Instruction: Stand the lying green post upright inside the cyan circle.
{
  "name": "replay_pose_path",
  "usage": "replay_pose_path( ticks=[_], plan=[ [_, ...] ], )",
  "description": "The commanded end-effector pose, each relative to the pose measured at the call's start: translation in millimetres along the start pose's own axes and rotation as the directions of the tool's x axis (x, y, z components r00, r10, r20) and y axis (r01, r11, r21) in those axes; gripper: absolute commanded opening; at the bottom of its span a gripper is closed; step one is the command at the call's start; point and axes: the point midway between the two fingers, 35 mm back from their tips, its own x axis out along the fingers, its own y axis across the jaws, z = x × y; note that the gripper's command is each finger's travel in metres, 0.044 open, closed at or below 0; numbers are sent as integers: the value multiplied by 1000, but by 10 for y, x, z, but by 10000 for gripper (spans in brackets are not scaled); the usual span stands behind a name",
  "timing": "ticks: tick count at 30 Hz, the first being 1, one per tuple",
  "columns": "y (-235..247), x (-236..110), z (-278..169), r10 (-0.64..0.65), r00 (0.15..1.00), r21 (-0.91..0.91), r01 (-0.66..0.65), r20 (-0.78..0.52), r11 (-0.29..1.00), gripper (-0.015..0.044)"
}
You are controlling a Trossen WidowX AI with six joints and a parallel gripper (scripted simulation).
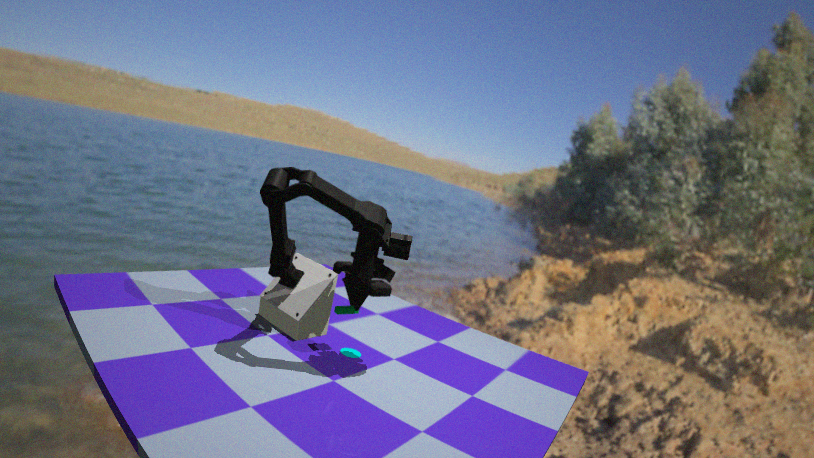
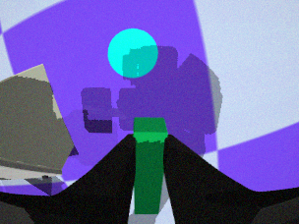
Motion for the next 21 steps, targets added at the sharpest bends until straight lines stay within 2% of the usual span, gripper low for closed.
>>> replay_pose_path(
  ticks=[1, 7, 21],
  plan=[
    [60, 1, 162, 1, 1000, -130, -2, -5, 992, 23],
    [148, 2, 308, -2, 1000, -270, -2, -16, 963, 23],
    [174, 43, 297, 45, 999, -282, -41, 8, 959, 23]
  ],
)
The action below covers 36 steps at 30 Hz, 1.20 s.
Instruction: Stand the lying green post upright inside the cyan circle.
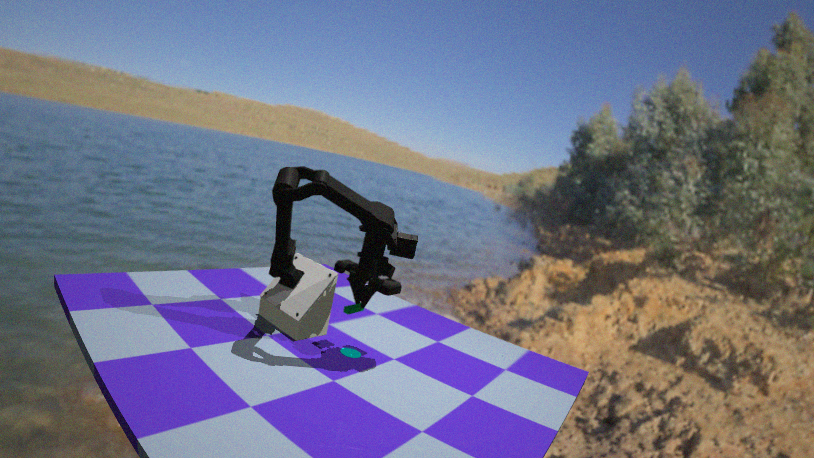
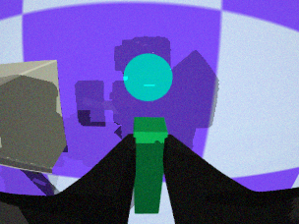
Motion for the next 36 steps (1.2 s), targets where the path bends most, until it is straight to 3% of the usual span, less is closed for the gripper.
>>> replay_pose_path(
  ticks=[1, 36],
  plan=[
    [13, 37, 4, 29, 999, -10, -28, 24, 1000, 23],
    [132, 192, -21, 200, 950, -69, -188, 239, 980, 23]
  ],
)
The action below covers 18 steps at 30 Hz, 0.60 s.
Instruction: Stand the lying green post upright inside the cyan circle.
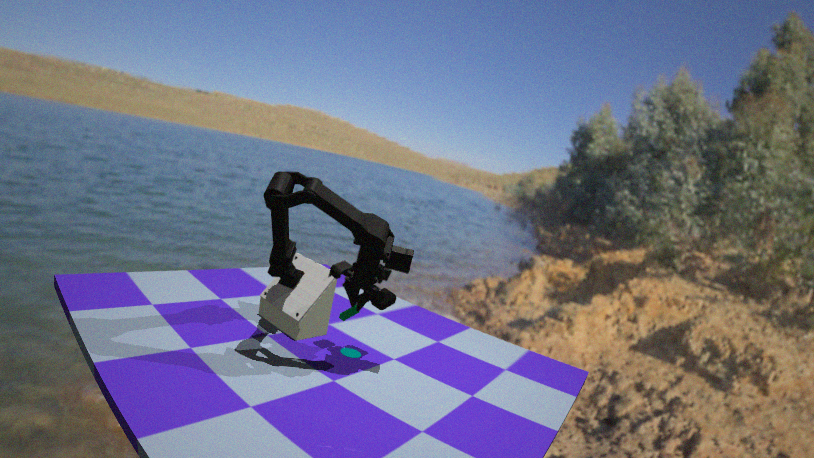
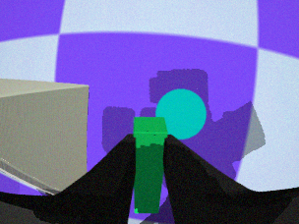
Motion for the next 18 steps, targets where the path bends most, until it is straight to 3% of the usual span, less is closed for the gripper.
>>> replay_pose_path(
  ticks=[1, 18],
  plan=[
    [25, 16, -16, 18, 999, -6, -18, 38, 1000, 23],
    [58, 62, -27, 74, 985, -29, -70, 158, 997, 23]
  ],
)
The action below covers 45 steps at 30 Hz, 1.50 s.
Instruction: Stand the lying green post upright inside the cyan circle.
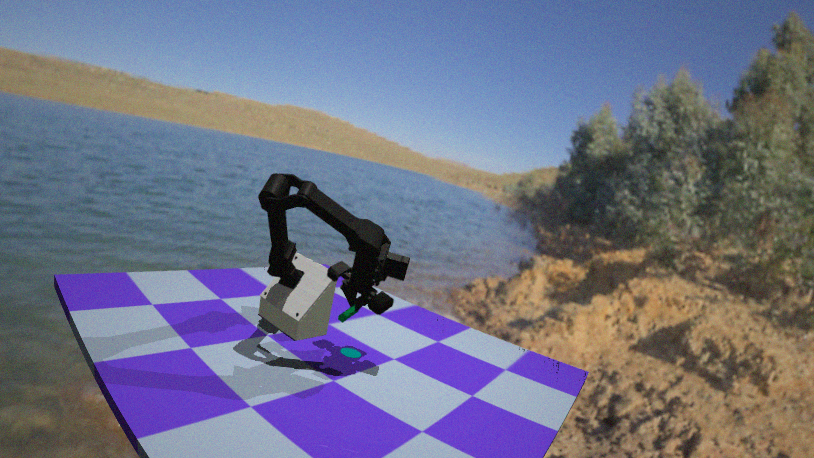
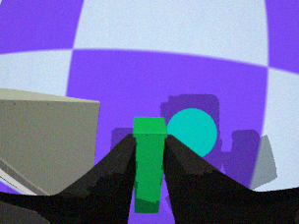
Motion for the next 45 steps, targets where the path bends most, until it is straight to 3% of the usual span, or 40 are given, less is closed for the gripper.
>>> replay_pose_path(
  ticks=[1, 45],
  plan=[
    [22, 9, -14, 12, 999, -6, -12, 40, 1000, 23],
    [50, 28, -36, 70, 929, -64, -50, 364, 997, 23]
  ],
)
